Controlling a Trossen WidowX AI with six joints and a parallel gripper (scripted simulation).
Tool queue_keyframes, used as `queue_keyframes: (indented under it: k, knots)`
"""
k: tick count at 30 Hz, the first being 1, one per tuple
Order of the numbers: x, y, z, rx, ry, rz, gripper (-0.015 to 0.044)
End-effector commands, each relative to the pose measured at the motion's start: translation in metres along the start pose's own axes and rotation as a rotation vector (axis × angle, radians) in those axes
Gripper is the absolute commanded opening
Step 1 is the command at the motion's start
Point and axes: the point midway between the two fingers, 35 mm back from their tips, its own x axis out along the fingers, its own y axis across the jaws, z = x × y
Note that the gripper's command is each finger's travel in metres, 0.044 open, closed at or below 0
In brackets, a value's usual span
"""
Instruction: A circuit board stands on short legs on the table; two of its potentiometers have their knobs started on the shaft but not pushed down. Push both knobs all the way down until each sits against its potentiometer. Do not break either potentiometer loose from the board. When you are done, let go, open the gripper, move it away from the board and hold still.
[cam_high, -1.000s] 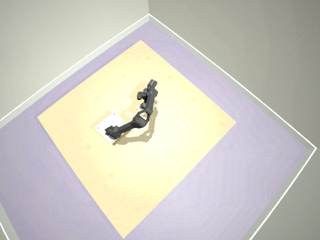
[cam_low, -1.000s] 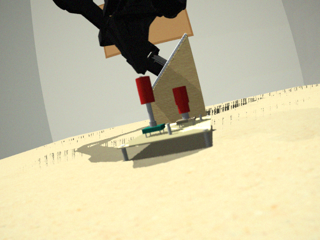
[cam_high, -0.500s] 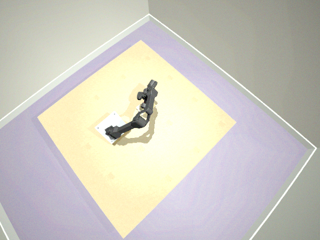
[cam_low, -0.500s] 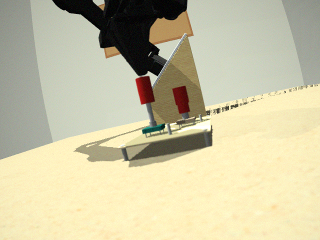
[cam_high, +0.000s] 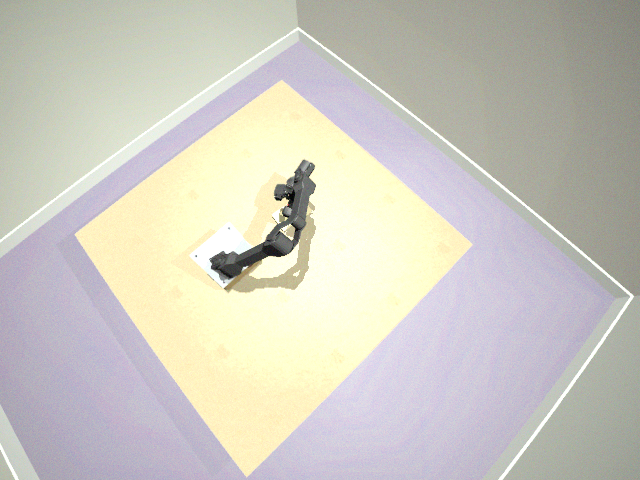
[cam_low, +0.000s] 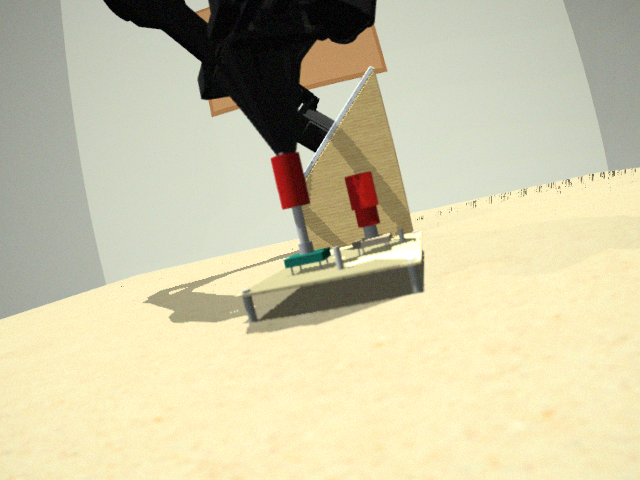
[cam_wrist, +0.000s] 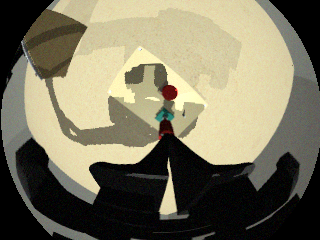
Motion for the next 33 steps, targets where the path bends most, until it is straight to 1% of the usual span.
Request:
queue_keyframes:
  k: [1,13,33]
  knots:
    - [0.001,0.001,-0.001,-0.002,0.005,0.005,0.0]
    - [0.0,0.001,-0.001,-0.002,0.005,0.005,0.0]
    - [0.012,0.001,-0.001,-0.002,0.005,0.006,0.0]
